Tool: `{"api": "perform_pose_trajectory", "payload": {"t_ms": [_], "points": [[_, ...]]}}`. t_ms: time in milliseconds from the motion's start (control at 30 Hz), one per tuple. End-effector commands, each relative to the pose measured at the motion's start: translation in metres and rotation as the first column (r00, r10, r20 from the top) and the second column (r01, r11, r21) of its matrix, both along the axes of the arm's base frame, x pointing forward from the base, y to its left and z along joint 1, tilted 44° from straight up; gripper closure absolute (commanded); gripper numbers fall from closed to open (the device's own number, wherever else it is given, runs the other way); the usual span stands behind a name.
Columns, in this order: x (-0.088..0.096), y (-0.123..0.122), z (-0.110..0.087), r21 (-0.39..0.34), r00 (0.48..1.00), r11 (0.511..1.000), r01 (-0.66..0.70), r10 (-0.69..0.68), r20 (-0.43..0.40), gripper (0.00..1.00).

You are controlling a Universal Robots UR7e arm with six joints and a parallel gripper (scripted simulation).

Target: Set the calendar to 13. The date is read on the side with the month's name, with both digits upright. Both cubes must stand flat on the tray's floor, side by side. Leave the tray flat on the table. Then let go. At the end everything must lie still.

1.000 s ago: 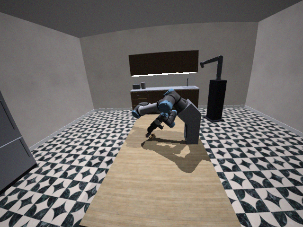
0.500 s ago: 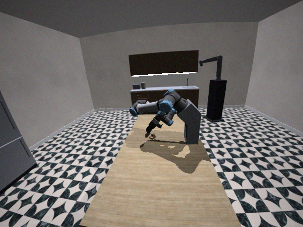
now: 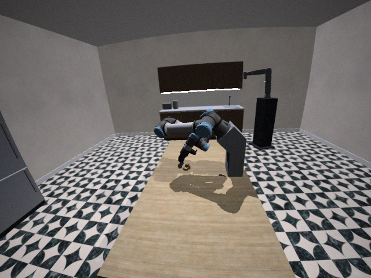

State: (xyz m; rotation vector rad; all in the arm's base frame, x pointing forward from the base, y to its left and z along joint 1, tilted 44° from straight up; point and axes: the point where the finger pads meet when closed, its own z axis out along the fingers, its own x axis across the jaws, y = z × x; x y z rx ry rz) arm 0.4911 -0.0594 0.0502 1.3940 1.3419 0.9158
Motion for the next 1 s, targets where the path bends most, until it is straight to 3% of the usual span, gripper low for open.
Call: {"api": "perform_pose_trajectory", "payload": {"t_ms": [0,467,967], "points": [[-0.0013,0.0009,-0.0003,0.001,1.000,1.000,0.000,0.000,-0.018,0.40],[-0.0002,0.0002,-0.0003,0.003,1.000,1.000,0.002,-0.002,-0.030,0.40],[0.0044,-0.0028,0.0004,0.017,0.994,1.000,0.014,-0.012,-0.109,0.40]]}}
